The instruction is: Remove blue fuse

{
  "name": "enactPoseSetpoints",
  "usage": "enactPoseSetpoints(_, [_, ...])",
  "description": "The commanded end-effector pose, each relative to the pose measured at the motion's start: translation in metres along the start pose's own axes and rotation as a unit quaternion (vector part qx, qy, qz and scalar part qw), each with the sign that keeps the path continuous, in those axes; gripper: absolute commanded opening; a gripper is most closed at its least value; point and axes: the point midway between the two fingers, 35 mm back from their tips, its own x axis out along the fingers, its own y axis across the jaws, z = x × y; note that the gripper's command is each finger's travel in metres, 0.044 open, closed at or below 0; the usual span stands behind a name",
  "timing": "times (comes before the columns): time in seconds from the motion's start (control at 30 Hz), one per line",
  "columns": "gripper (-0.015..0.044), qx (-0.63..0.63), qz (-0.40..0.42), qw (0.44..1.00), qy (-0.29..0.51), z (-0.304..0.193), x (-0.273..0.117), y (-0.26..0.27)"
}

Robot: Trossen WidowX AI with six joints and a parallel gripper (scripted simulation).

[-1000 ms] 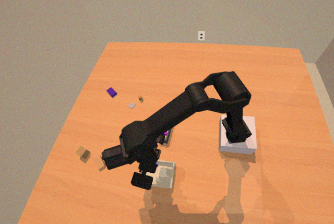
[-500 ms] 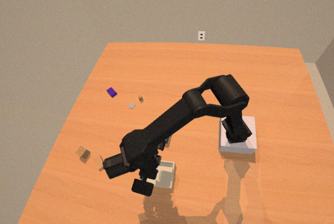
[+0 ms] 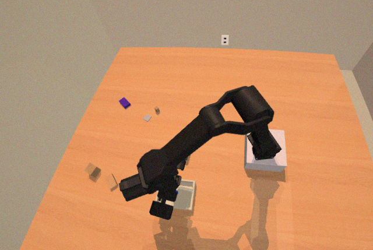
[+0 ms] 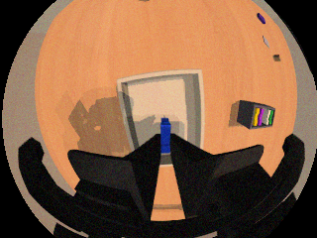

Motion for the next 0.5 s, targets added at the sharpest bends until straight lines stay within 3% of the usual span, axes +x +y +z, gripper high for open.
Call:
enactPoseSetpoints(0.0, [0.0,0.003,-0.003,1.0,0.001,-0.0004,0.0055,-0.0011])
enactPoseSetpoints(0.03, [0.0,0.003,-0.003,1.0,0.001,-0.0004,0.0055,-0.0011])
enactPoseSetpoints(0.47, [0.033,0.0,-0.001,1.0,0.001,-0.0002,-0.0007,-0.0002])
